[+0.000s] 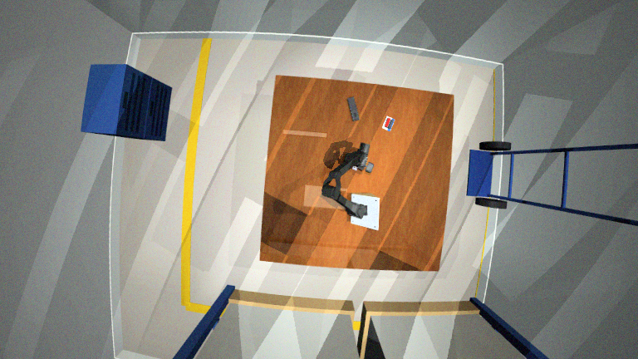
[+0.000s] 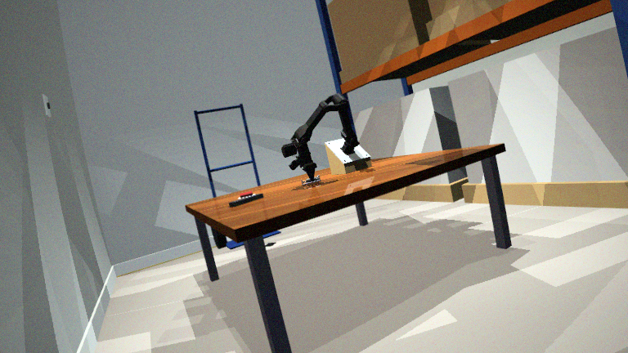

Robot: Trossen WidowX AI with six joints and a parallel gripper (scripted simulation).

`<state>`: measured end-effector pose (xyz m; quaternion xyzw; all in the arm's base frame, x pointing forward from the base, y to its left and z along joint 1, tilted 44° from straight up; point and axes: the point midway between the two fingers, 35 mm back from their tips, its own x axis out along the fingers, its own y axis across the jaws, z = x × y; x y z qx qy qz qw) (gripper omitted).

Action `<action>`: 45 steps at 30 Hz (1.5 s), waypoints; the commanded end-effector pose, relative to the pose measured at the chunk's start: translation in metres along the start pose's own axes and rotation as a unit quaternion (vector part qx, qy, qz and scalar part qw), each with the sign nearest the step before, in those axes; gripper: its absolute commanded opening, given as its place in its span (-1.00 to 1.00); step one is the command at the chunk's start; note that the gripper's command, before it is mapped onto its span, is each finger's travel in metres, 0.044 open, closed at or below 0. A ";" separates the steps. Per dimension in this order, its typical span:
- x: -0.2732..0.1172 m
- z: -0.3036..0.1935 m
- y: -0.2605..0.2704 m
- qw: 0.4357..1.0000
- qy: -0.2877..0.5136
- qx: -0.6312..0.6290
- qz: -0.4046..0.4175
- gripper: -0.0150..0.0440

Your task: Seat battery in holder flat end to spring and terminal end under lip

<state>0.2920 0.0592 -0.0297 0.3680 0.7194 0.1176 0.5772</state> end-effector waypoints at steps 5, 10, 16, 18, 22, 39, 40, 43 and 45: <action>0.000 -0.001 0.000 1.000 0.000 0.001 0.000 0.07; -0.008 -0.001 -0.001 1.000 0.000 0.001 0.000 0.07; -0.015 -0.001 -0.001 1.000 0.000 0.000 0.000 0.07; -0.019 -0.001 -0.001 1.000 -0.001 0.003 0.002 0.25; -0.059 -0.002 -0.005 1.000 -0.001 0.002 -0.001 0.60; -0.085 -0.005 -0.007 1.000 -0.001 0.000 -0.001 1.00; -0.085 -0.005 -0.007 1.000 -0.001 0.000 -0.001 1.00; -0.085 -0.005 -0.007 1.000 -0.001 0.000 -0.001 1.00; -0.085 -0.005 -0.007 1.000 -0.001 0.000 -0.001 1.00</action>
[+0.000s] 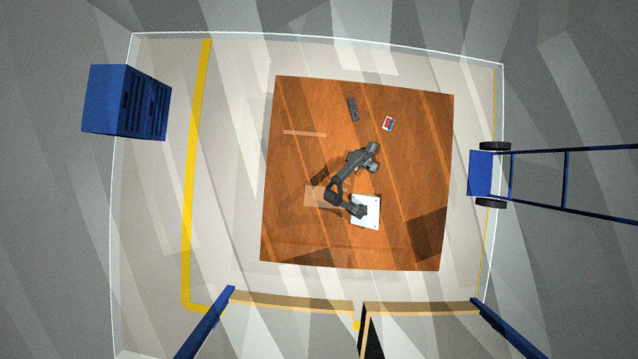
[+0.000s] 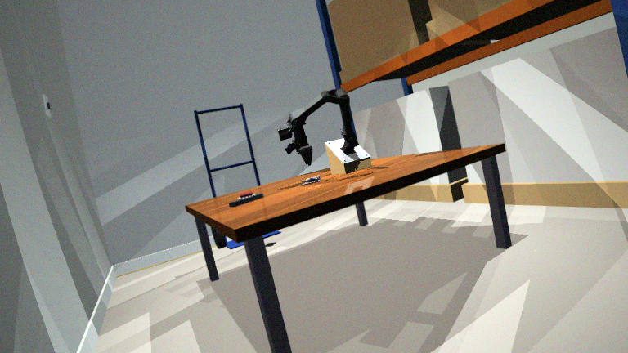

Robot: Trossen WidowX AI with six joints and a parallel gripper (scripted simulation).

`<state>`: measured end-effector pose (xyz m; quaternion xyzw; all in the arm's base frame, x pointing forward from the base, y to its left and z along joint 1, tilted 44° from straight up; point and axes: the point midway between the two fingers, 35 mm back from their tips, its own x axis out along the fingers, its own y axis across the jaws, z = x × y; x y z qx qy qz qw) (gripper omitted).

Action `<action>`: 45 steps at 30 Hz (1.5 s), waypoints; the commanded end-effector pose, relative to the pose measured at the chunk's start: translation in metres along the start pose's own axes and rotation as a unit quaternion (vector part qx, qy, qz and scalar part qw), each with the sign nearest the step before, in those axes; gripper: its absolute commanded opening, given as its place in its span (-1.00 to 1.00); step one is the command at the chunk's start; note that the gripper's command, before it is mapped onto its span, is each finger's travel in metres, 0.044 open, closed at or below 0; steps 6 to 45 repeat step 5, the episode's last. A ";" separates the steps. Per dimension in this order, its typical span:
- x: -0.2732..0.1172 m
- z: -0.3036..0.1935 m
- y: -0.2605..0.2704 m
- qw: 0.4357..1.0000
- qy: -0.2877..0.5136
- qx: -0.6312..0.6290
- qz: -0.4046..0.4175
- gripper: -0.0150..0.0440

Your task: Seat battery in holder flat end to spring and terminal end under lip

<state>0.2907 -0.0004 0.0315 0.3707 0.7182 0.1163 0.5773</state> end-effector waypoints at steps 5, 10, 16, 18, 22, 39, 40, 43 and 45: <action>0.000 0.000 -0.001 1.000 0.001 -0.002 -0.003 1.00; 0.000 0.000 -0.001 1.000 0.001 -0.002 -0.003 1.00; 0.000 0.000 -0.001 1.000 0.001 -0.002 -0.003 1.00; 0.000 0.000 -0.001 1.000 0.001 -0.002 -0.003 1.00; 0.000 0.000 -0.001 1.000 0.001 -0.002 -0.003 1.00; 0.000 0.000 -0.001 1.000 0.001 -0.002 -0.003 1.00; 0.000 0.000 -0.001 1.000 0.001 -0.002 -0.003 1.00; 0.000 0.000 -0.001 1.000 0.001 -0.002 -0.003 1.00; 0.000 0.000 -0.001 1.000 0.001 -0.002 -0.003 1.00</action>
